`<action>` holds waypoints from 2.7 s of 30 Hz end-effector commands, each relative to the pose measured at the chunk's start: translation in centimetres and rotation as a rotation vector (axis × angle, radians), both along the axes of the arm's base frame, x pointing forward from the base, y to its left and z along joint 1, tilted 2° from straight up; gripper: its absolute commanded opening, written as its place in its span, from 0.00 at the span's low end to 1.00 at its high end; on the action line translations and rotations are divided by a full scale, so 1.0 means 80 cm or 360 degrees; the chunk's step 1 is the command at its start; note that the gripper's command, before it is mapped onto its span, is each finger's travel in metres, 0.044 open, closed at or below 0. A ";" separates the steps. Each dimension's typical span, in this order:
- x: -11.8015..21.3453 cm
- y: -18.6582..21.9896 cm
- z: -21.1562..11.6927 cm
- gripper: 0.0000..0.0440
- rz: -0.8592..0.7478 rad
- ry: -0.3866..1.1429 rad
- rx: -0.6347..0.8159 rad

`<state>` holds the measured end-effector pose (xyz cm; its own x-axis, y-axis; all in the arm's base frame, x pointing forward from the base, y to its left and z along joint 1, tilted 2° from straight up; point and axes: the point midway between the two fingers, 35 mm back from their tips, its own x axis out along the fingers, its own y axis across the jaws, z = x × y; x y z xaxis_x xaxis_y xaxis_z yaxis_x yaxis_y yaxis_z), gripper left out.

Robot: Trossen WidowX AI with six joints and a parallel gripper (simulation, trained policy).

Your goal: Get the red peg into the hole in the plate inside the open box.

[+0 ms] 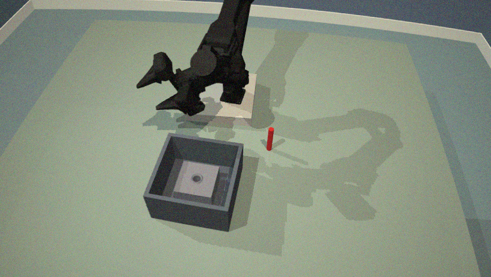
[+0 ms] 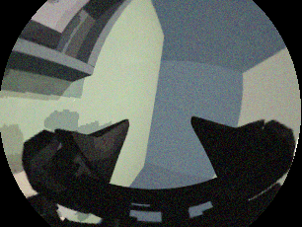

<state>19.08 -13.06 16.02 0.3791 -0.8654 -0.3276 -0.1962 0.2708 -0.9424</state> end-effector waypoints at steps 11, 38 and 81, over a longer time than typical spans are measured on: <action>0.038 0.068 -0.002 1.00 0.0082 -0.0435 0.0608; 0.007 0.227 -0.033 1.00 -0.0614 -0.0670 0.1837; -0.044 0.349 -0.175 0.64 -0.1469 -0.0429 0.2061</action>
